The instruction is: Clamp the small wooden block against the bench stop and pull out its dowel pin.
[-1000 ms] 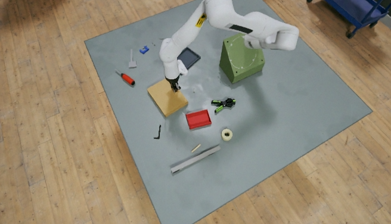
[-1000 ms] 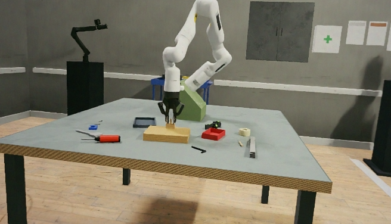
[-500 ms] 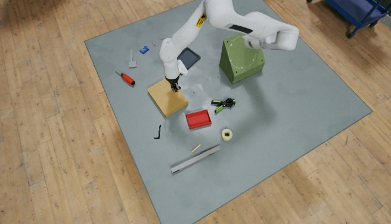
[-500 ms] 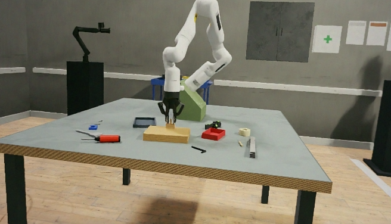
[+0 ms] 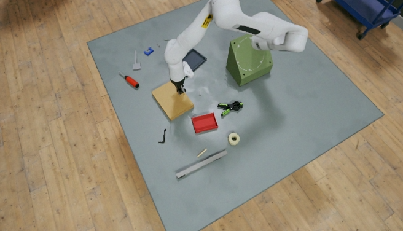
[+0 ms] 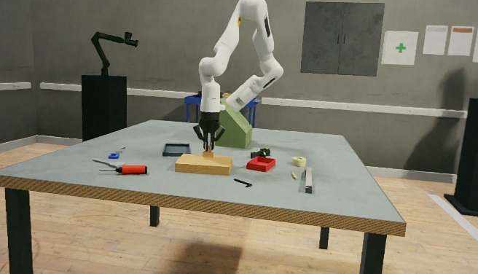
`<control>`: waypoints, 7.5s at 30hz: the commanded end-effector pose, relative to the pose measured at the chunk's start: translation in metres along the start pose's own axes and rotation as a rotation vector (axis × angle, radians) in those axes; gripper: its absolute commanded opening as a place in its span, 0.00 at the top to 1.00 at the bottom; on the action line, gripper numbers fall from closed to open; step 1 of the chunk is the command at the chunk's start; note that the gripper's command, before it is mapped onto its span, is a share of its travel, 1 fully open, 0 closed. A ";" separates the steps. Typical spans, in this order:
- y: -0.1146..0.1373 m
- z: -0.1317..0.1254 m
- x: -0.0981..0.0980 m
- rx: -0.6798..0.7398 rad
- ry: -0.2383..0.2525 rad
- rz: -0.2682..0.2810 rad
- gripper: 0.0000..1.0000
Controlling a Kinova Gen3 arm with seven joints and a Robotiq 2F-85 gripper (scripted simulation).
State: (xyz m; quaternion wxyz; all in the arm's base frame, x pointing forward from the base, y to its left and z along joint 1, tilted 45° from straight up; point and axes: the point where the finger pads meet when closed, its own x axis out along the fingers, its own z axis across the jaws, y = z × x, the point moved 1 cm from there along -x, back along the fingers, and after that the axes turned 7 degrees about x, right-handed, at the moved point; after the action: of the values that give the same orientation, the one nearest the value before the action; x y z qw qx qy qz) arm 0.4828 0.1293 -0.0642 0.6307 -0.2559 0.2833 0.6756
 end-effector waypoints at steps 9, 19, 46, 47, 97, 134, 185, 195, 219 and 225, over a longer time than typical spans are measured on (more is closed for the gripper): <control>-0.001 0.000 -0.001 0.000 0.001 -0.002 0.90; -0.001 0.000 -0.001 0.000 0.001 -0.002 0.90; -0.001 0.000 -0.002 0.000 0.001 -0.002 0.90; -0.001 0.000 -0.002 0.000 0.001 -0.002 0.90; 0.000 -0.002 -0.005 -0.008 0.001 -0.002 0.90; 0.004 -0.010 -0.005 -0.055 0.001 -0.002 0.90; 0.006 -0.014 -0.005 -0.079 0.001 -0.002 0.90; 0.006 -0.014 -0.004 -0.079 0.001 -0.002 0.90; 0.006 -0.014 -0.002 -0.079 0.001 -0.002 0.90; 0.006 -0.014 -0.002 -0.079 0.001 -0.002 0.90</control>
State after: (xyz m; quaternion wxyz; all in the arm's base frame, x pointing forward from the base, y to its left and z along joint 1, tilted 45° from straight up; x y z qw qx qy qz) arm 0.4764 0.1190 -0.0728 0.6201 -0.2805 0.2565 0.6863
